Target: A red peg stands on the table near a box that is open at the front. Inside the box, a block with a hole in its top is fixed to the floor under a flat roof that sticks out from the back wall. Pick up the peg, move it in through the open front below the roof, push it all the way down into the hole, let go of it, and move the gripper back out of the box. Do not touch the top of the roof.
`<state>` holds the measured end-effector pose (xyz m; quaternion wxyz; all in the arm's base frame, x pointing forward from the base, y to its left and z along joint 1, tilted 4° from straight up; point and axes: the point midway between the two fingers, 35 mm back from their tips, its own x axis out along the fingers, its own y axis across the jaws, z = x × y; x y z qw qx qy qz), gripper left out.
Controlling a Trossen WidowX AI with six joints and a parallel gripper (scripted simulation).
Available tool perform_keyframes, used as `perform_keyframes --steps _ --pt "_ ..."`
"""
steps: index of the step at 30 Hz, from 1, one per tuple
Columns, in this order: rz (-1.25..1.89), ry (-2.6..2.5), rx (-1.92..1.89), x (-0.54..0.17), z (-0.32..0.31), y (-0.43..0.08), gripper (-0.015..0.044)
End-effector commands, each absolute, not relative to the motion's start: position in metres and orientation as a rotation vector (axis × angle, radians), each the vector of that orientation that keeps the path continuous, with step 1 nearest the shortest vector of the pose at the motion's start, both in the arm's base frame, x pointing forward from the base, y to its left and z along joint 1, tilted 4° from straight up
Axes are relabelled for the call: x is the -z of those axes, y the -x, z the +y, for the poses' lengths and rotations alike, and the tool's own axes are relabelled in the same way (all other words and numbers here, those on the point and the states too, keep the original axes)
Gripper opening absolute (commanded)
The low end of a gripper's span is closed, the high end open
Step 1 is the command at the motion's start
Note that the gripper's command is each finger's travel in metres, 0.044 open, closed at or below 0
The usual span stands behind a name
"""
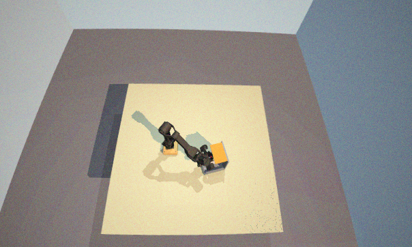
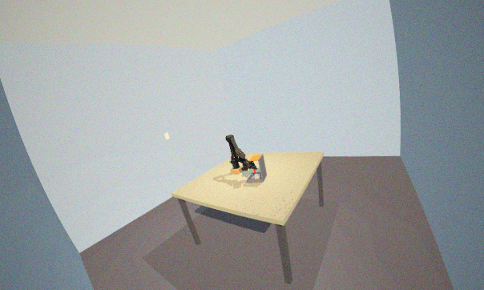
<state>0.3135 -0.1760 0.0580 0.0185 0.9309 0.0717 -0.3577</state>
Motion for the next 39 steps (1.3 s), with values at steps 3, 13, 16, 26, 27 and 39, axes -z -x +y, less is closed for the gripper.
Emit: perform_keyframes --steps 3,13,16,26,27,39 --pt "0.213 -2.894 1.117 -0.057 -0.176 -0.318 0.0000" --pt "0.213 -2.894 1.116 -0.057 -0.176 -0.325 0.0000" --pt "0.213 -2.894 1.116 -0.057 -0.176 -0.327 0.0000" --pt "0.213 -2.895 1.115 -0.057 -0.178 -0.332 0.0000" --pt "0.213 -2.894 1.115 -0.057 -0.178 -0.333 0.0000" --pt "0.213 -2.894 1.115 -0.049 -0.178 -0.331 0.0000"
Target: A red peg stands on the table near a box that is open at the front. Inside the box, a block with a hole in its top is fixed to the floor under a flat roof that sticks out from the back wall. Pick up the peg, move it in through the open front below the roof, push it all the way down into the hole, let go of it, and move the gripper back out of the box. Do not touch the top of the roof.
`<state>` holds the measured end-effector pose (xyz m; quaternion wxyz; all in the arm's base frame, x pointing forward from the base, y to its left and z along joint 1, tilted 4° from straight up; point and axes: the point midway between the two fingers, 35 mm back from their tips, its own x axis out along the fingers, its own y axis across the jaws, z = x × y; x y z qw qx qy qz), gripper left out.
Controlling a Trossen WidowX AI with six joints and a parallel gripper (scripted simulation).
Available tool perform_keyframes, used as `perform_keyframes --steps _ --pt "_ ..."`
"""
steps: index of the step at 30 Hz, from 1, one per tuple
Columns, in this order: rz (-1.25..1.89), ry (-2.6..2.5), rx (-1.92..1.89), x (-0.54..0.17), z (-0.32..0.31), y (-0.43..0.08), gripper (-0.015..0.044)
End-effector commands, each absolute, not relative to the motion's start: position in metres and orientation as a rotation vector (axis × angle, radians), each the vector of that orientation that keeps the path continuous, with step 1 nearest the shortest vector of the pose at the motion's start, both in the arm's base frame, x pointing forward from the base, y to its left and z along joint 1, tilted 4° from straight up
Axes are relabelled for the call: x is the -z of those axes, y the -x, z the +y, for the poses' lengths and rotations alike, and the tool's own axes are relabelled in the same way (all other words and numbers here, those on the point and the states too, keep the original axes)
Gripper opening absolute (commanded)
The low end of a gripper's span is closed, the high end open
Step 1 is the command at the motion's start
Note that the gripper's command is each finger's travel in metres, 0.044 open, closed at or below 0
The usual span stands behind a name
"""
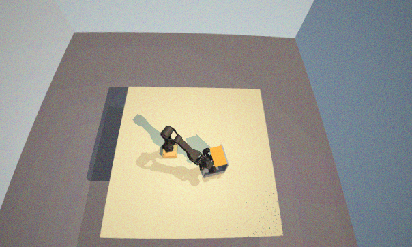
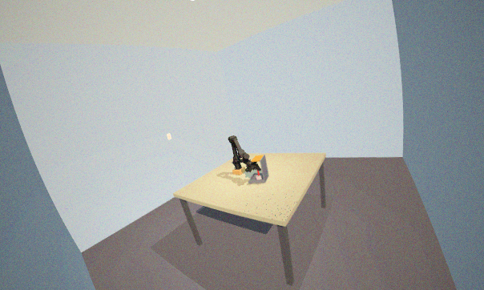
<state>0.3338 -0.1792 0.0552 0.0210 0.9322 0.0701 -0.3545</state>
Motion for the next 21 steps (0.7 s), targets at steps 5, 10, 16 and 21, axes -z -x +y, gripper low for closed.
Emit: perform_keyframes --steps 5,10,16,21 --pt "0.213 -2.895 1.115 -0.043 -0.176 -0.330 0.0000" --pt "0.213 -2.895 1.115 -0.038 -0.176 -0.330 0.0000" --pt "0.213 -2.895 1.115 -0.033 -0.176 -0.331 0.0000" --pt "0.213 -2.895 1.115 -0.028 -0.176 -0.331 0.0000"
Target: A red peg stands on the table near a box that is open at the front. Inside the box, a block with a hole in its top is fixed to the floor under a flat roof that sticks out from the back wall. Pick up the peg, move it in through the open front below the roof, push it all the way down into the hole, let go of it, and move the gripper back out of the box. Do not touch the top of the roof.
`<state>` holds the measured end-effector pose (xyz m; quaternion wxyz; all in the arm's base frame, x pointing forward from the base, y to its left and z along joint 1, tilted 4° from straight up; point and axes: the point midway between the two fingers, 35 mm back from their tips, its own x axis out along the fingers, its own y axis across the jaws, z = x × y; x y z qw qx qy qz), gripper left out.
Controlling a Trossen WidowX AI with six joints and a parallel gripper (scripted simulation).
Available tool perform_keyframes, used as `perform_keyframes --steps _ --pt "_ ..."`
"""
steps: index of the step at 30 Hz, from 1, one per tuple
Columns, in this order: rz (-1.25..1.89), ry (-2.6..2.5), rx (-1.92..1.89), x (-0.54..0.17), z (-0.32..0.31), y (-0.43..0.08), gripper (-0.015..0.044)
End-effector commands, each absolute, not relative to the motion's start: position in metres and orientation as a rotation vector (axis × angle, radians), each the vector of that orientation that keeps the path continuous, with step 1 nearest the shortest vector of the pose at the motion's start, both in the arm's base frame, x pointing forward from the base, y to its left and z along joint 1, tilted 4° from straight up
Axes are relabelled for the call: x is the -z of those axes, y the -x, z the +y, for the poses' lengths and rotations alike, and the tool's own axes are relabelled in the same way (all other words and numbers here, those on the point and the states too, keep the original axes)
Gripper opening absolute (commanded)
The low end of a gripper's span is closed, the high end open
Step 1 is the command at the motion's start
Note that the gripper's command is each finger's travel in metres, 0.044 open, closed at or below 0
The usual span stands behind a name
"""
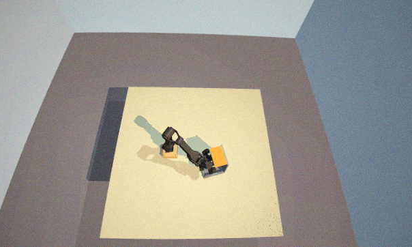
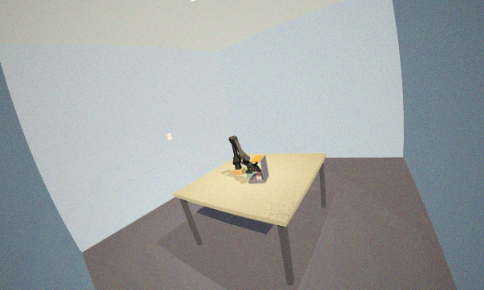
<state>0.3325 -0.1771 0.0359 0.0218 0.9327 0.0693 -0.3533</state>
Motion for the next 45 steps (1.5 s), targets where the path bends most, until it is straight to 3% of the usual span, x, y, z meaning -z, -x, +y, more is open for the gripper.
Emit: perform_keyframes --steps 1,34,42,45 --pt "0.213 -2.895 1.115 -0.027 -0.176 -0.331 0.0000" --pt "0.213 -2.895 1.115 -0.015 -0.176 -0.330 0.0000" --pt "0.217 -2.892 1.089 -0.020 -0.177 -0.333 0.0210" --pt "0.217 -2.892 1.089 -0.020 -0.177 -0.333 0.0220"
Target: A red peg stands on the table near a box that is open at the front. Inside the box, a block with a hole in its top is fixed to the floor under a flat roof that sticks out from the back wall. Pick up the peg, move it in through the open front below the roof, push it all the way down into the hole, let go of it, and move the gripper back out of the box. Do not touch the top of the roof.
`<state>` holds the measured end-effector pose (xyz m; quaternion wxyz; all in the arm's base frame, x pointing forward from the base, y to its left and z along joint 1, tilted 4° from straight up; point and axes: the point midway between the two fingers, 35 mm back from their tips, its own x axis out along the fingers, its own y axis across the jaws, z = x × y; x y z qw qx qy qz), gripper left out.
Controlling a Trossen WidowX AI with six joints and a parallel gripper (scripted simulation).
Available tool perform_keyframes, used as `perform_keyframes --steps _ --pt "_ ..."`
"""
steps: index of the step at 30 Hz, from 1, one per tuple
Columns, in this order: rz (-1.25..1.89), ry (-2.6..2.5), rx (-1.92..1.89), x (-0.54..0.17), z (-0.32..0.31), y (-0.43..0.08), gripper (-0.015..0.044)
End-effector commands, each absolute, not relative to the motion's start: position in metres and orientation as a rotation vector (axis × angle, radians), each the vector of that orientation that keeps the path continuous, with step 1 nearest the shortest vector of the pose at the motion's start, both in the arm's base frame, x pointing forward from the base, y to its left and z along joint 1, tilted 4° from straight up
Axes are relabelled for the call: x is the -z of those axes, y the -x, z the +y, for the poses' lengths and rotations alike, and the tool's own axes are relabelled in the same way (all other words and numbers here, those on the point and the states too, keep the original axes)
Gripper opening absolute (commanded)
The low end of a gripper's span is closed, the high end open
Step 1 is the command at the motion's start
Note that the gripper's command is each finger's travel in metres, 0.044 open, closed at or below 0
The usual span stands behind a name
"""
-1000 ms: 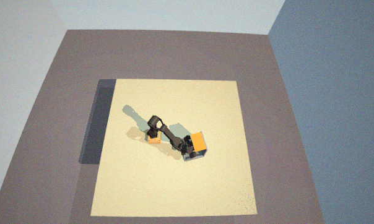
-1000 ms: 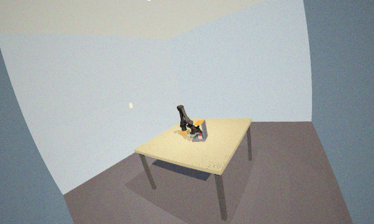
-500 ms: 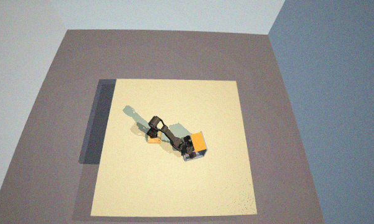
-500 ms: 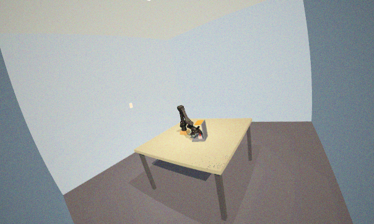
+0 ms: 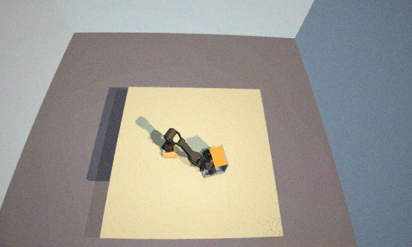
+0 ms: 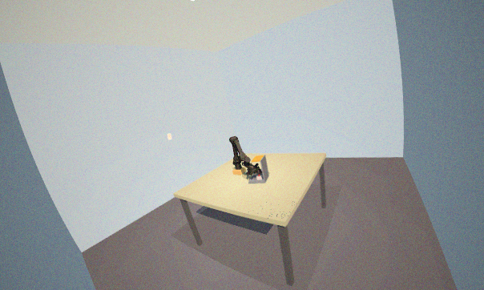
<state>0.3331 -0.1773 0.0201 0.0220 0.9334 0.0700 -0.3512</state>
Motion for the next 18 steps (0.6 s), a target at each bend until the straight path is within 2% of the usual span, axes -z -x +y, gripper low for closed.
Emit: perform_keyframes --steps 1,18 --pt "0.217 -2.892 1.089 -0.020 -0.177 -0.333 0.0220" --pt "0.213 -2.890 1.124 -0.023 -0.183 -0.279 0.0220"
